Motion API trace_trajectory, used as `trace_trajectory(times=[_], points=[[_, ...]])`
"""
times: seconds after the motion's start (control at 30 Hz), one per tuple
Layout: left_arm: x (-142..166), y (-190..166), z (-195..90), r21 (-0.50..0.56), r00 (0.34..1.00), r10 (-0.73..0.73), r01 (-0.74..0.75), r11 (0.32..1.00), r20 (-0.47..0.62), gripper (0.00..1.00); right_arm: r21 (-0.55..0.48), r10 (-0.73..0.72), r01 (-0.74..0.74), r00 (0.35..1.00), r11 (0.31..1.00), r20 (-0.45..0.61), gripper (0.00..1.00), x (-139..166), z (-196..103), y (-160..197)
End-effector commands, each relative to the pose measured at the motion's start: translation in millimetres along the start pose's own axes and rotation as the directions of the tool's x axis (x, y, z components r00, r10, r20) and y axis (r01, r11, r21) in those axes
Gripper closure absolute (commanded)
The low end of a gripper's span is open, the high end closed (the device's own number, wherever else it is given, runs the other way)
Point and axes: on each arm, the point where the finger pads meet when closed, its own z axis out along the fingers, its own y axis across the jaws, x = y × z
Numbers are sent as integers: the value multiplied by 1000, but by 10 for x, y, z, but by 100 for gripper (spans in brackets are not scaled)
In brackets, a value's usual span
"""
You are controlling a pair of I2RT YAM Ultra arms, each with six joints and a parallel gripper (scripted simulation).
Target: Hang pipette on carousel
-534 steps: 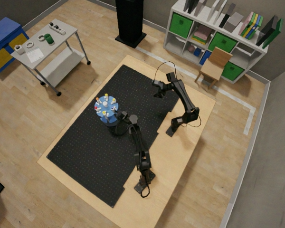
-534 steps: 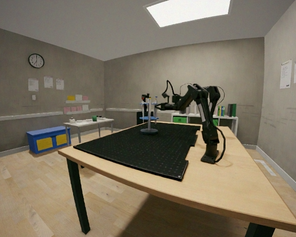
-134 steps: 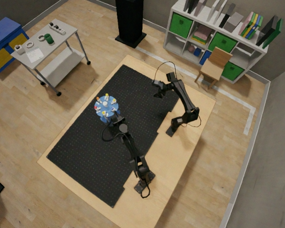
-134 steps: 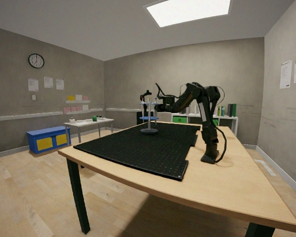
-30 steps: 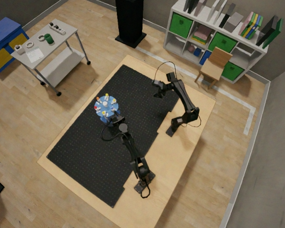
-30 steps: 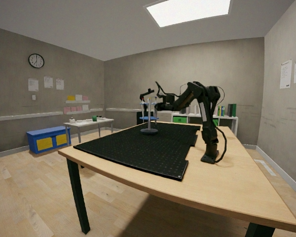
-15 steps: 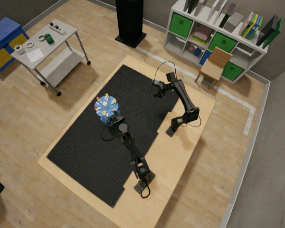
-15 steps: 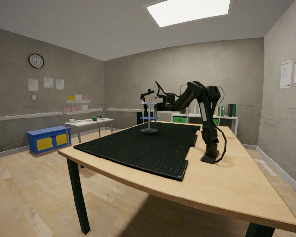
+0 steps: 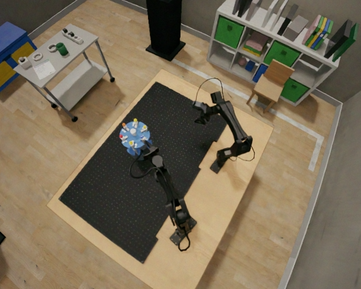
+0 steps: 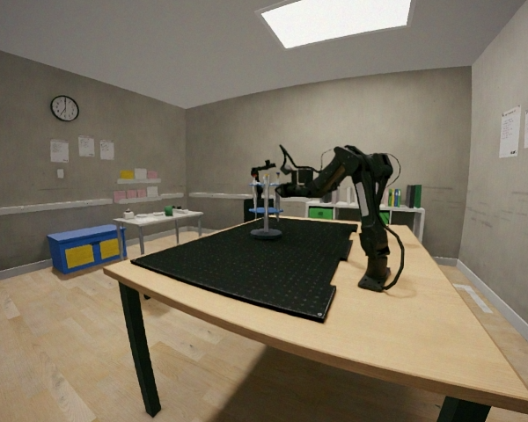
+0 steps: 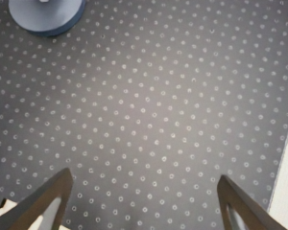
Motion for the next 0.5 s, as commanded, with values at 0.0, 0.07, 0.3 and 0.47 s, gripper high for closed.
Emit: trace_trajectory(times=[0.0, 0.07, 0.3, 0.47], points=[[-111, -42, 24, -129, 1000, 3, 0, 992, 19, 88, 13, -18, 18, 999, 1000, 32, 0, -82, -54, -31], [-111, -42, 24, -129, 1000, 3, 0, 992, 19, 88, 13, -18, 18, 999, 1000, 32, 0, -82, -54, -31], [-281, 61, -9, -157, 998, -6, 15, 987, 55, 88, 13, -18, 18, 999, 1000, 32, 0, -82, -54, -31], [-286, 61, -9, -157, 998, -7, 15, 987, 57, 88, 13, -18, 18, 999, 1000, 32, 0, -82, -54, -31]])
